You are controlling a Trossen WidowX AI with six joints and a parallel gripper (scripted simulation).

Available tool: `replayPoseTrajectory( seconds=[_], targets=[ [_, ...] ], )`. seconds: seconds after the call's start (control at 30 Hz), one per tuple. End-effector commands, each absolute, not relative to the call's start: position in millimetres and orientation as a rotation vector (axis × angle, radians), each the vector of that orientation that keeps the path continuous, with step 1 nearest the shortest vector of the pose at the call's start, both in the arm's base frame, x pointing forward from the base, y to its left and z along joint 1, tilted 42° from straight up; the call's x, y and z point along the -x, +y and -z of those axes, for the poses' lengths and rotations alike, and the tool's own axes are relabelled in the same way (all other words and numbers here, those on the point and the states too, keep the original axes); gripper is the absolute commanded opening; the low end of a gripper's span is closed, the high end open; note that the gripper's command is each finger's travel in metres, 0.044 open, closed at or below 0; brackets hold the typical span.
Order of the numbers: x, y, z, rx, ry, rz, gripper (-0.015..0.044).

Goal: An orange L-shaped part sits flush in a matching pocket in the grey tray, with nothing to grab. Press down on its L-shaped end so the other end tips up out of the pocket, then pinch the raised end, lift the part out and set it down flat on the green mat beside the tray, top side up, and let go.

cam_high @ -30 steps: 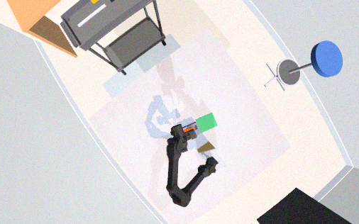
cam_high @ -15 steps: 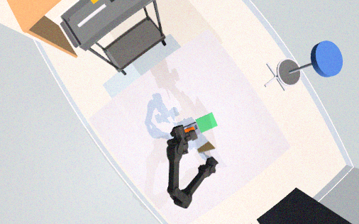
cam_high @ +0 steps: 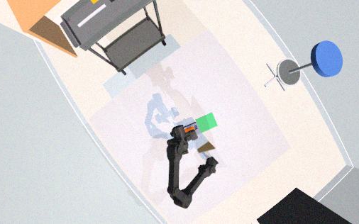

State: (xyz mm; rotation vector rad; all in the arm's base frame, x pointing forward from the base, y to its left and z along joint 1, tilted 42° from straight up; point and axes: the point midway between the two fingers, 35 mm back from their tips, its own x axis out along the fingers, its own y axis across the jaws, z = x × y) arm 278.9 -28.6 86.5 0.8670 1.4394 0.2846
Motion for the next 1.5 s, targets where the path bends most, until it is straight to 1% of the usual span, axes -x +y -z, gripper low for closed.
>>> replayPoseTrajectory(
  seconds=[0.0, 0.03, 0.3, 0.63, 0.87, 1.1, 1.47],
  targets=[
    [-279, -32, -84, -0.808, 1.421, -0.331, 0.0259],
    [-279, -34, -82, -0.765, 1.407, -0.367, 0.0280],
    [-273, -56, -62, -0.233, 1.194, -0.773, 0.0280],
    [-262, -82, -37, 0.411, 0.815, -1.189, 0.0280],
    [-262, -82, -36, 0.422, 0.807, -1.195, 0.0280],
    [-266, -63, -14, 0.421, 0.806, -1.195, 0.0280],
    [-268, -54, -4, 0.422, 0.806, -1.195, 0.0280]
  ],
)
